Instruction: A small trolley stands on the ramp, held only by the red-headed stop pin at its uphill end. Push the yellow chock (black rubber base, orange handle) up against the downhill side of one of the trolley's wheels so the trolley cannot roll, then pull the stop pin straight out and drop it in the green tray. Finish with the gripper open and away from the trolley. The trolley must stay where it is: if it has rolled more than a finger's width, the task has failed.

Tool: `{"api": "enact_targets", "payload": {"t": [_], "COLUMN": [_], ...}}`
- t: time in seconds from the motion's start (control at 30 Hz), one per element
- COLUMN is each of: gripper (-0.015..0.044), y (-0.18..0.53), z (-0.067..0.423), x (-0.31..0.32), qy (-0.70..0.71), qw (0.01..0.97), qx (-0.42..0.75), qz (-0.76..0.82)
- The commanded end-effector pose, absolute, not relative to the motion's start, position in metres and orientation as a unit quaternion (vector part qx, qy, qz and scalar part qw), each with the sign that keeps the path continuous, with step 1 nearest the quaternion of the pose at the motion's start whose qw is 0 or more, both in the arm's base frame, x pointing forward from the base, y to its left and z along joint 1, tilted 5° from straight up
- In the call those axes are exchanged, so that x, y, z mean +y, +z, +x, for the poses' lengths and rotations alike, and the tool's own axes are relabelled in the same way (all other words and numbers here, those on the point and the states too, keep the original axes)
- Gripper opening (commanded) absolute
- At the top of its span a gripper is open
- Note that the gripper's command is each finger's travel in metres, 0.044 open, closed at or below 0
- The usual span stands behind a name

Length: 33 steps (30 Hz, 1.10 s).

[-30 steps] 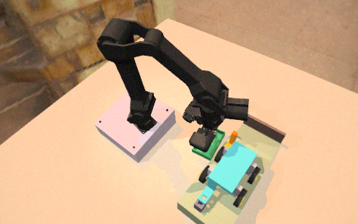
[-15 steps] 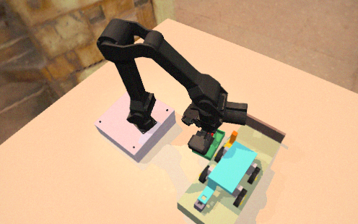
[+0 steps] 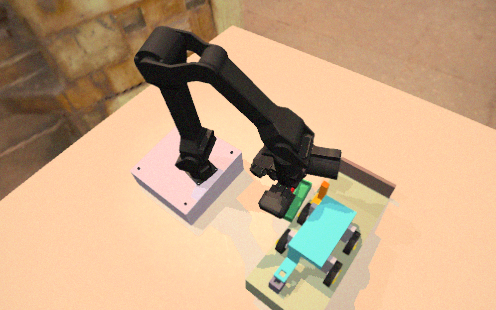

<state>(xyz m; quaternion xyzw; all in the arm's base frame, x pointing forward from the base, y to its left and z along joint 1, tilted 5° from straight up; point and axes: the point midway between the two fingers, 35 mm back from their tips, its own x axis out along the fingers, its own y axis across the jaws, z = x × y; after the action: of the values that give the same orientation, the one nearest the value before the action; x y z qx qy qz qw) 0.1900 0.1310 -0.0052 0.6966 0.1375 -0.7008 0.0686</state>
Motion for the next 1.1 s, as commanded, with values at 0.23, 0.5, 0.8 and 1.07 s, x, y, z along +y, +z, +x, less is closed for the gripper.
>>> {"api": "enact_targets", "payload": {"t": [0.23,0.5,0.8,1.07], "gripper": [0.0190,0.0190,0.0269,0.0340], "y": [-0.010,-0.013,-0.014,-0.014], "z": [0.191,0.192,0.193,0.193], "x": [0.125,0.121,0.120,0.120], "qy": [-0.701,-0.701,-0.700,-0.700], "qw": [0.069,0.069,0.069,0.069], "qx": [0.141,0.141,0.138,0.138], "qz": [0.695,0.695,0.697,0.697]}}
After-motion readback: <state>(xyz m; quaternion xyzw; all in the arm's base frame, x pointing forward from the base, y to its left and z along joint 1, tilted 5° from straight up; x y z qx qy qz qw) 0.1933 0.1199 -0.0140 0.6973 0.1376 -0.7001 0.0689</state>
